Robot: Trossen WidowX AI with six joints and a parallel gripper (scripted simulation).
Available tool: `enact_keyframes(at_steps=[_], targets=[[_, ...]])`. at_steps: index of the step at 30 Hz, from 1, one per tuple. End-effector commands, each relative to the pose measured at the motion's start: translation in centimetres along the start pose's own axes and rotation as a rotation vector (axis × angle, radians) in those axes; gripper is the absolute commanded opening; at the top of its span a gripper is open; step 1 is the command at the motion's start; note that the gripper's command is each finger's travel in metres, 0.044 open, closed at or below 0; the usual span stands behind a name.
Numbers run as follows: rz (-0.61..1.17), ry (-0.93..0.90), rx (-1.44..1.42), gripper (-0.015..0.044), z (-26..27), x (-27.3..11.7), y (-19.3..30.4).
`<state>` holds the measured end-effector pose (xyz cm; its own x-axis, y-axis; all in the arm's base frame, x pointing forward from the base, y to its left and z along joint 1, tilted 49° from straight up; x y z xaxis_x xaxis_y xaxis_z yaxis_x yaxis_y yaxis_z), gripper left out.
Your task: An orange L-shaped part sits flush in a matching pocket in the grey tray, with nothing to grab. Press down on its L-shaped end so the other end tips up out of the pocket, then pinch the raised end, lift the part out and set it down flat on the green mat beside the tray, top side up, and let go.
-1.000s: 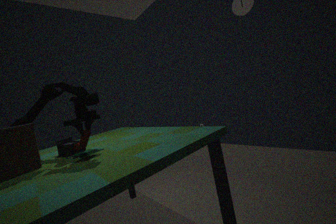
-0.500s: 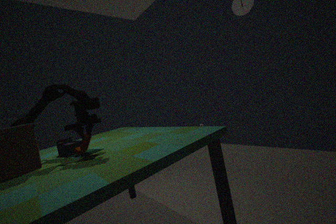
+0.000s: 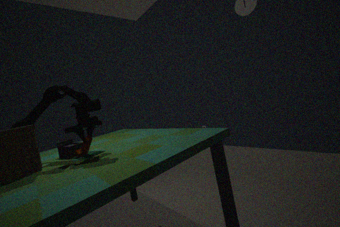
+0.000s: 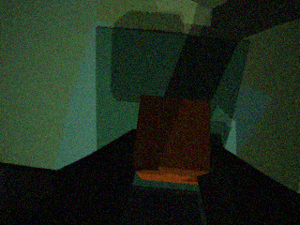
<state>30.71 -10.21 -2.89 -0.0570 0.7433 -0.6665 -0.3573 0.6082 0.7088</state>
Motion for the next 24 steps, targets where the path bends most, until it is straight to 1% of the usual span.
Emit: enact_keyframes(at_steps=[1,5,15,17,20,22,24], targets=[[0.003,-0.003,0.004,0.0,-0.1,0.1,0.0],[0.0,0.0,0.0,0.0,0.0,0.0,0.0],[0.0,0.0,0.0,0.0262,0.0,-0.3,0.0],[-0.002,0.0,0.002,0.0315,0.1,-1.6,-0.1],[-0.003,0.0,0.004,0.0394,0.2,-5.1,-0.2],[-0.001,-0.001,0.005,0.04,0.0,-7.6,-0.1],[0.0,-0.001,0.005,0.04,-0.1,-8.6,0.0]])
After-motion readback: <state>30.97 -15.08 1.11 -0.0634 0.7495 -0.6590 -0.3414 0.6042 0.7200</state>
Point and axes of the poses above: the point midway between the two fingers, 35 mm back from their tips, its own x axis out along the fingers, its own z axis across the jaws, y = z × x, the point moved 10 cm from there along -x, back along the fingers, and after that the axes turned 4 degrees about x, right-handed, at the moved point
